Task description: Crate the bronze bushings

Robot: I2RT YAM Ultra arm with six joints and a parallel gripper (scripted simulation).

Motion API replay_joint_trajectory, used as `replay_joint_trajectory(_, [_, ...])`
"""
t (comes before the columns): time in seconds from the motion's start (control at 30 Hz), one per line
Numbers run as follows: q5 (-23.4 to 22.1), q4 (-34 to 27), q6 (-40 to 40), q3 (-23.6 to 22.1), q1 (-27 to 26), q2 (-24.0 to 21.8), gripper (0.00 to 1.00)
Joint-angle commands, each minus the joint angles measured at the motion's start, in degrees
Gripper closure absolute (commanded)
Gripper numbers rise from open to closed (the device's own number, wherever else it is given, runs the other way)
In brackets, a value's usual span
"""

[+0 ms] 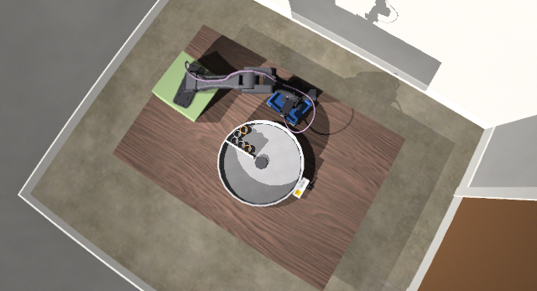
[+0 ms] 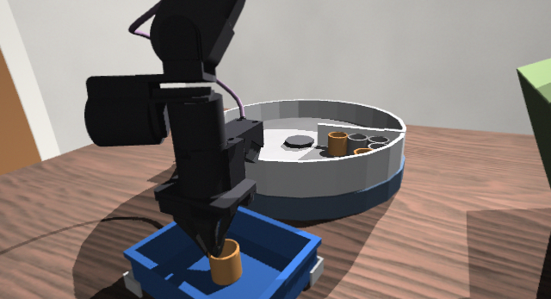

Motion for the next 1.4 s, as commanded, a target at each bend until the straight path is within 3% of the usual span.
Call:
replay_joint_trajectory(0.0, [-0.21, -0.15, -0.52, -1.74, -0.31, -2.01, 1.0])
replay_joint_trajectory(0.7, [-0.21, -0.15, -0.52, -1.74, -0.31, -2.01, 1.0])
replay_joint_trajectory(0.73, [-0.21, -0.15, -0.52, -1.74, -0.31, -2.01, 0.84])
replay_joint_trajectory(1.37, [-0.11, -0.36, -0.51, -0.54, -0.12, -2.08, 0.84])
